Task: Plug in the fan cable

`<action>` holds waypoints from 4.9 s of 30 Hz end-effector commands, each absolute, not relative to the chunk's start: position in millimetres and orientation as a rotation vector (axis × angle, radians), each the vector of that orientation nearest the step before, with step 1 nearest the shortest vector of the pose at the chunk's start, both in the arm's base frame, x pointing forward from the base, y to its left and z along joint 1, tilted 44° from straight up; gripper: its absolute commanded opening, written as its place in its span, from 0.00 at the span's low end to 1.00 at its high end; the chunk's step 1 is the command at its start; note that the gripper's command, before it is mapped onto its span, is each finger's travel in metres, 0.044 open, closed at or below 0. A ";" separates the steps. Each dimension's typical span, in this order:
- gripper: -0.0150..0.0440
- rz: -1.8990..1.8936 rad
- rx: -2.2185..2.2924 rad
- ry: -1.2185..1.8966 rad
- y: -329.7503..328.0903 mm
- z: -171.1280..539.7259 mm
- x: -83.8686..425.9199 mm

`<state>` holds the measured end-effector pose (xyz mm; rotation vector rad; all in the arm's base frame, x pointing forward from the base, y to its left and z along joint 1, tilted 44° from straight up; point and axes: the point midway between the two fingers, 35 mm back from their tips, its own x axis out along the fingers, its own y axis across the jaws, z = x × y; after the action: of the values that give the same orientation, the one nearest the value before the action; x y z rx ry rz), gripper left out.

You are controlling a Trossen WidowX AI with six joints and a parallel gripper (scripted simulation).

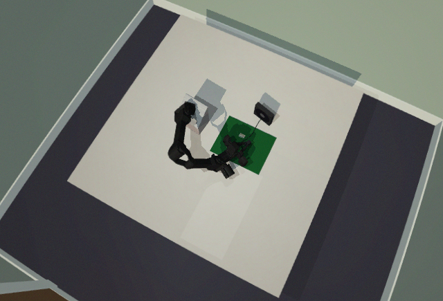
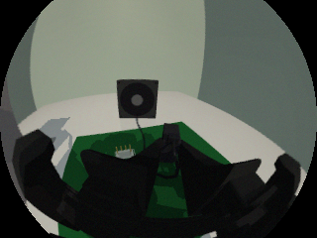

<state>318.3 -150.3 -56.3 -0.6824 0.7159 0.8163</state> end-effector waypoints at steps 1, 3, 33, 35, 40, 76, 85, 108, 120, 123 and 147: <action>0.25 0.818 -0.689 0.706 -153.2 -58.2 319.1; 0.25 0.818 -0.689 0.706 -154.4 -59.5 318.7; 0.25 0.818 -0.689 0.707 -172.9 -79.1 313.6; 0.25 0.818 -0.689 0.707 -174.1 -80.4 313.2; 0.25 0.815 -0.685 0.715 -172.2 -79.1 312.7; 0.25 0.815 -0.685 0.715 -172.2 -79.1 312.7; 0.48 0.815 -0.686 0.715 -172.4 -79.2 312.7; 0.49 0.815 -0.686 0.715 -172.4 -79.2 312.7; 0.49 0.815 -0.687 0.716 -177.5 -52.8 305.4; 0.49 0.815 -0.687 0.716 -178.9 -43.5 302.4; 0.54 0.815 -0.687 0.720 -180.6 21.8 275.8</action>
<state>277.8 -181.5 16.5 -0.6839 0.7225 0.8115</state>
